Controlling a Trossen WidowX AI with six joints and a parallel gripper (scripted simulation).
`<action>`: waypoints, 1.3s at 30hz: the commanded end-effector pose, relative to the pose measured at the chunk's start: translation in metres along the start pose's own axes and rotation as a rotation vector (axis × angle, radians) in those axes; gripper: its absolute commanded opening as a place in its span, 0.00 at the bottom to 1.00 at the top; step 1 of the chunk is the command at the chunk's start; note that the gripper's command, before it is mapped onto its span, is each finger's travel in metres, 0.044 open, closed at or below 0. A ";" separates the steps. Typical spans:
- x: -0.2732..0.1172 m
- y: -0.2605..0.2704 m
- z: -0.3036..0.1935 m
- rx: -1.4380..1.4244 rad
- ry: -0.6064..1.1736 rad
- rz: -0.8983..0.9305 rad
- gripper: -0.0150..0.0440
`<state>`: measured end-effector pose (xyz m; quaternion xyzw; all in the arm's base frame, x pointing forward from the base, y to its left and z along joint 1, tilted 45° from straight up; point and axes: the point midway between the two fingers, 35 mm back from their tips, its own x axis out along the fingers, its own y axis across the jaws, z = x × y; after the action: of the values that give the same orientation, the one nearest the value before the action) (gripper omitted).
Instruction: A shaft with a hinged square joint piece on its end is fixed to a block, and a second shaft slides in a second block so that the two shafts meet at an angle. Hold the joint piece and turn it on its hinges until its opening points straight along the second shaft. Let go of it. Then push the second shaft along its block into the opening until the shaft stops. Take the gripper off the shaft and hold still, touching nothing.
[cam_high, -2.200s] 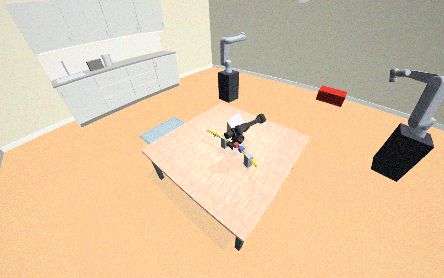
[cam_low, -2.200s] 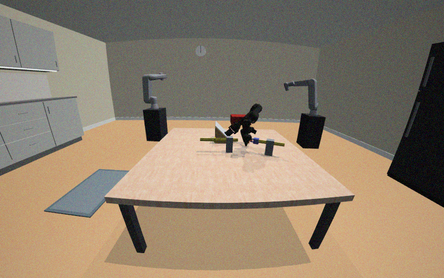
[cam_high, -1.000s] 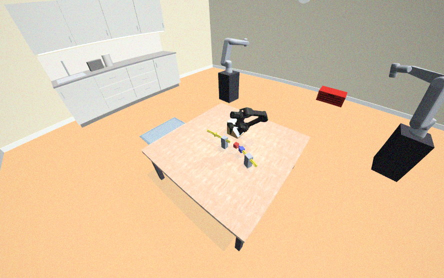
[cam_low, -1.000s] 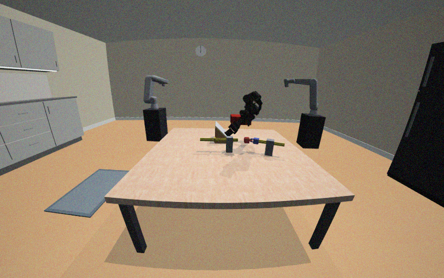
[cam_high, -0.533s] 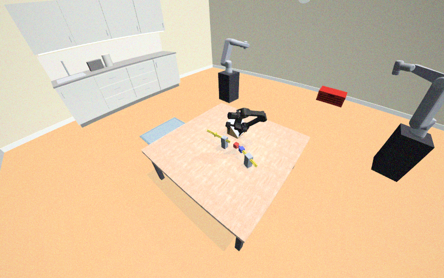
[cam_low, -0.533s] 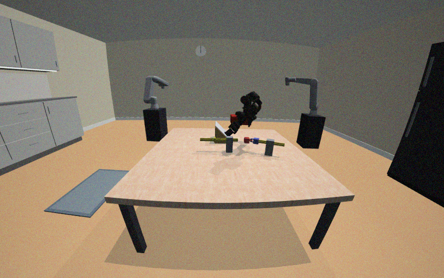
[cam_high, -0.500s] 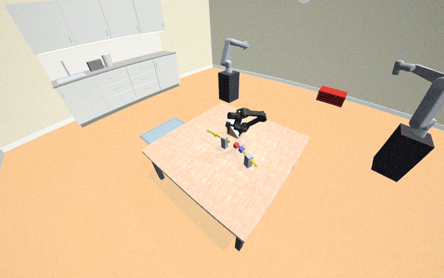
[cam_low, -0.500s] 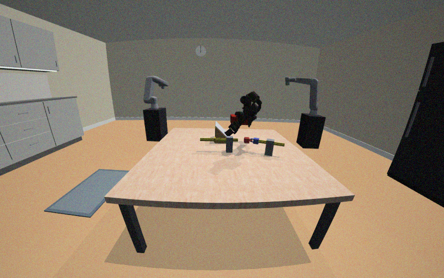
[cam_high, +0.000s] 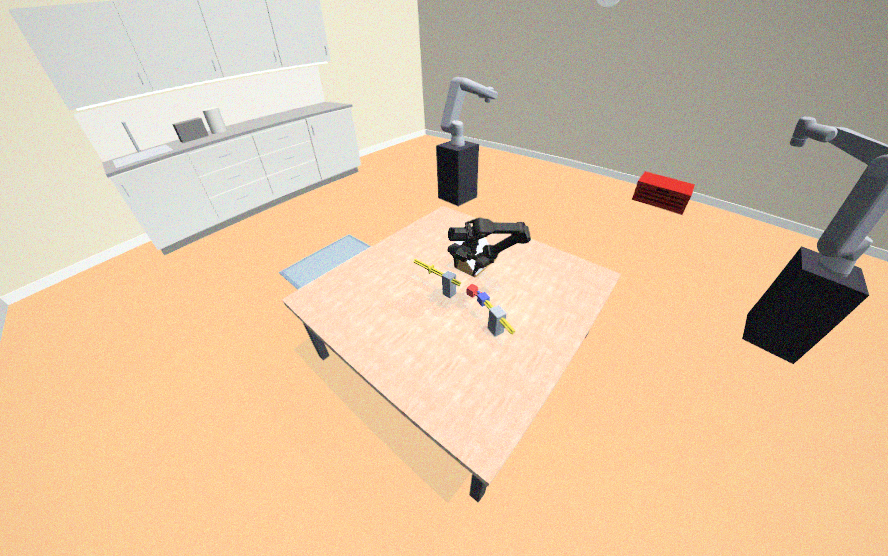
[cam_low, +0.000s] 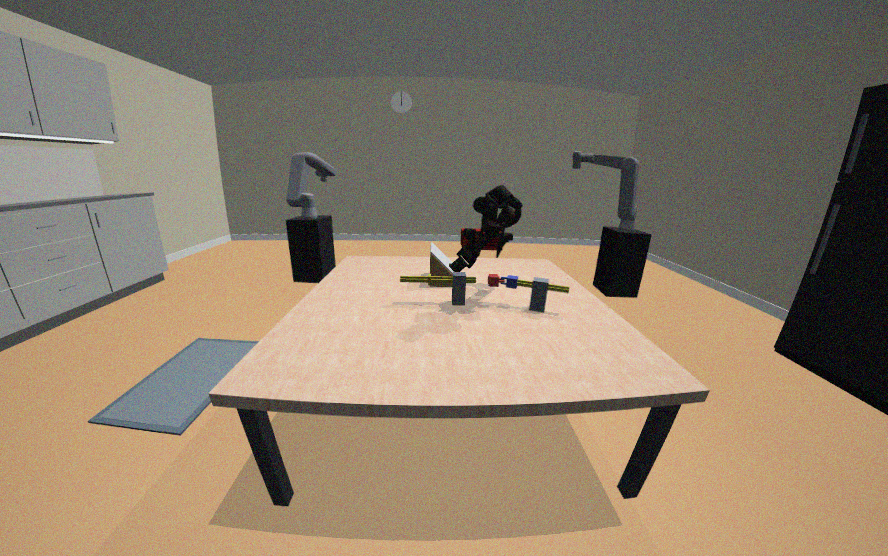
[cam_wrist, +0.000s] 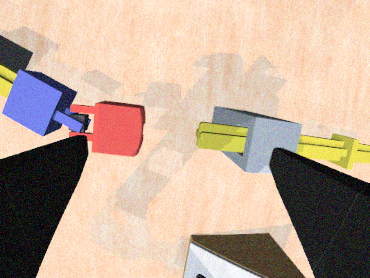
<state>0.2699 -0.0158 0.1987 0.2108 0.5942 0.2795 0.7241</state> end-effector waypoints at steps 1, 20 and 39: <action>0.006 -0.004 -0.002 0.134 0.026 0.017 1.00; 0.027 -0.021 -0.006 0.787 0.124 0.036 1.00; 0.048 -0.036 -0.013 1.437 0.241 -0.003 1.00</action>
<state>0.2707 -0.0135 0.1433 0.5862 0.7060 -0.1279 0.3764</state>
